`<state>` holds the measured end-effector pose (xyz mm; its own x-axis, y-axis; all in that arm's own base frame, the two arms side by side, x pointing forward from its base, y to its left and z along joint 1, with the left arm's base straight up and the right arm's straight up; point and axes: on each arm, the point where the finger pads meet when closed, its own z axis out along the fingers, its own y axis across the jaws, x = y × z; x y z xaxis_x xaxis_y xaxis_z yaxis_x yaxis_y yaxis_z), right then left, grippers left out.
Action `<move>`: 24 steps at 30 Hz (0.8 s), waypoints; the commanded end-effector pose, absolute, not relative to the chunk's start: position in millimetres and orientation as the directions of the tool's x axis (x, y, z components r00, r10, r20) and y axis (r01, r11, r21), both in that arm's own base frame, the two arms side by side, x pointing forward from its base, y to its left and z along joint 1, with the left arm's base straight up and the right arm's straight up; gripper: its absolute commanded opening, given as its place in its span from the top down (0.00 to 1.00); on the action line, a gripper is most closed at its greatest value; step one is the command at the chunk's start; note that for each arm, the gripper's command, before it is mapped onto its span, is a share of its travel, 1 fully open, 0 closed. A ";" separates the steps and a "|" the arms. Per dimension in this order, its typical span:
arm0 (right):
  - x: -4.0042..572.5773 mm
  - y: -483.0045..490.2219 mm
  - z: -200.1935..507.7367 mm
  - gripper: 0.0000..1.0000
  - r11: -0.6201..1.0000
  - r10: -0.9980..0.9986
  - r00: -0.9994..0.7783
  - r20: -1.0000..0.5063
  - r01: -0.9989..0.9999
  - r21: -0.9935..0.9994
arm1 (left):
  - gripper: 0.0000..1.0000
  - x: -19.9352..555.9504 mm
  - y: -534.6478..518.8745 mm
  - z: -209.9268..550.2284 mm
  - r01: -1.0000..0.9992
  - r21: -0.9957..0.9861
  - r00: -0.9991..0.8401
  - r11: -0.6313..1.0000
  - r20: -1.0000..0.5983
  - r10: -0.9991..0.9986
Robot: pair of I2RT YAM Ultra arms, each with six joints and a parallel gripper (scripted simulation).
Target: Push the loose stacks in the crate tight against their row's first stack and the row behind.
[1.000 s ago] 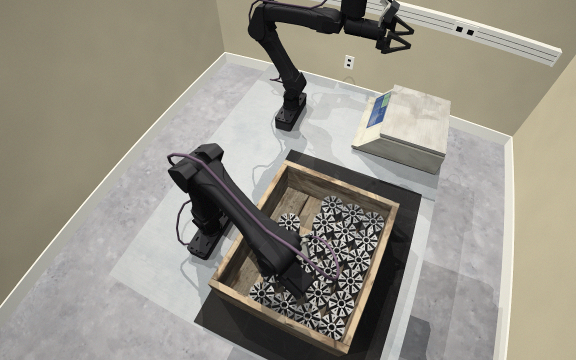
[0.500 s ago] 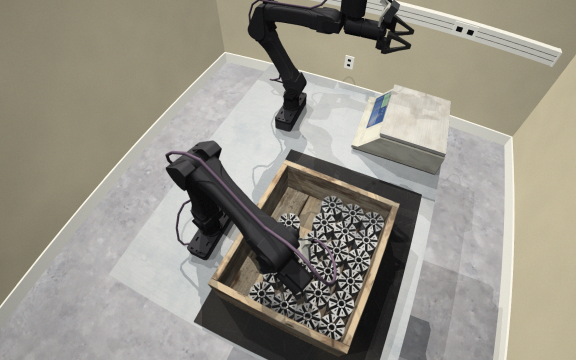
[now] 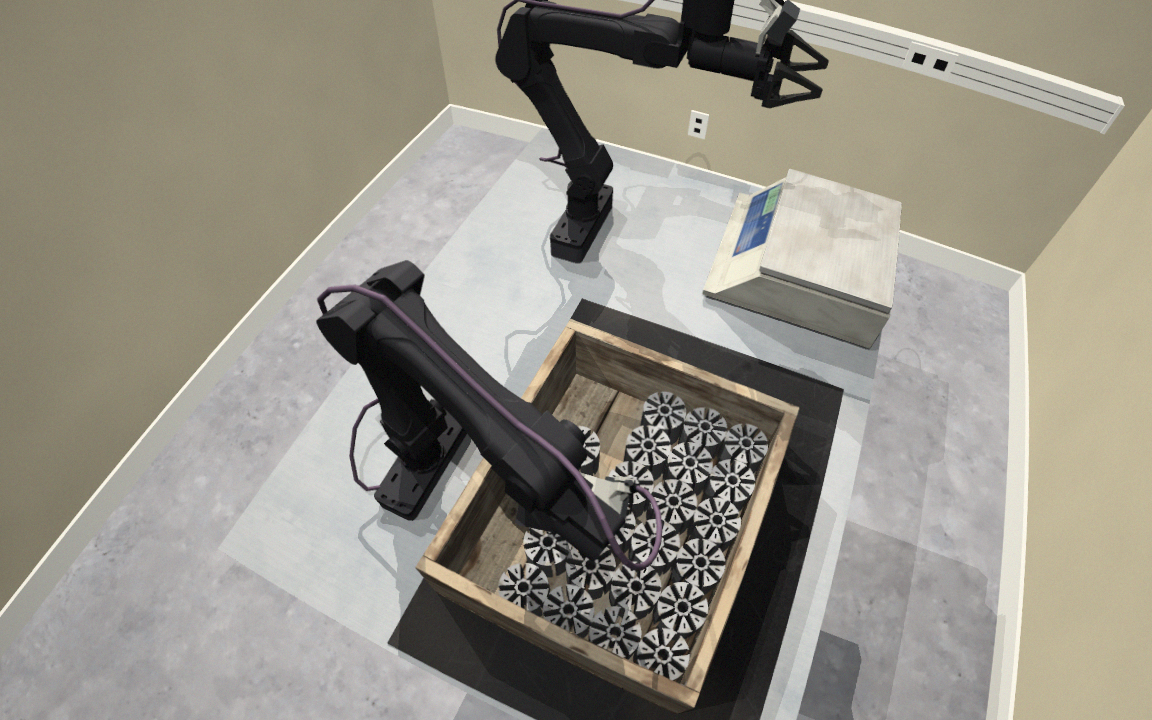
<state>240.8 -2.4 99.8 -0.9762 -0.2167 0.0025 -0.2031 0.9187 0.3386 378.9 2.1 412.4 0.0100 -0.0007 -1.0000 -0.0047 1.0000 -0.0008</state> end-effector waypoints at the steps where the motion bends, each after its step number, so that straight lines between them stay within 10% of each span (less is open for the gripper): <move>1: 253.0 -9.1 112.4 0.99 0.931 -0.194 -0.979 -0.066 -0.205 0.302 | 0.00 373.1 -5.1 449.8 0.016 -0.001 0.109 1.000 -0.994 -0.003; 24: 257.2 -6.3 66.6 0.99 0.920 -0.210 -0.974 -0.081 -0.225 0.321 | 0.00 373.1 -5.1 449.8 0.016 -0.001 0.109 1.000 -0.994 -0.003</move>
